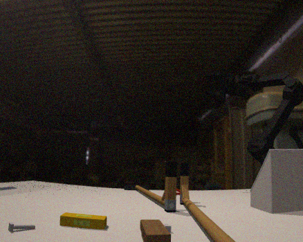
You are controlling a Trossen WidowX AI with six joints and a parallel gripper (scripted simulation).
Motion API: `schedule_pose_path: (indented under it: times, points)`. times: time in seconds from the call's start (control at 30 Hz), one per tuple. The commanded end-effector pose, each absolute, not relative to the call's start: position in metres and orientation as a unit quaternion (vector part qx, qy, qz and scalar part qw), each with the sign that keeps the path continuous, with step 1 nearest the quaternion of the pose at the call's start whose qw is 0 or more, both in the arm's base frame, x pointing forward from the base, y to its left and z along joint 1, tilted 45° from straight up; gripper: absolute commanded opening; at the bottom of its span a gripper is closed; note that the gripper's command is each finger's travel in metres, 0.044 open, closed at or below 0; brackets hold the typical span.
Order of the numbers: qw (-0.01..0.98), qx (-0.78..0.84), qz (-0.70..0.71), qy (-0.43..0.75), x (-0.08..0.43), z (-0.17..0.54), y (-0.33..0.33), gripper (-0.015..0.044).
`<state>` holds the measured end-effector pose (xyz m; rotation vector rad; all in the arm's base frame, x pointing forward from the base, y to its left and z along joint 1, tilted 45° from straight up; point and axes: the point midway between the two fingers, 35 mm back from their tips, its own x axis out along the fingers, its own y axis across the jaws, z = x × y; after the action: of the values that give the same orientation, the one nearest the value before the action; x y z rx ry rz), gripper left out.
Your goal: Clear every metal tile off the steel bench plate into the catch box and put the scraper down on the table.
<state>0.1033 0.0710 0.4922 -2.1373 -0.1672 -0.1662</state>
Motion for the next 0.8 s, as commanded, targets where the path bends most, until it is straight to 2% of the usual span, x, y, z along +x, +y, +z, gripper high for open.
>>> schedule_pose_path:
  times: [0.0, 0.77]
  points:
    - [0.476, -0.875, -0.063, -0.067, 0.1056, 0.4931, 0.075, 0.044]
    - [0.472, -0.878, -0.057, -0.059, 0.1102, 0.4937, 0.0782, 0.044]
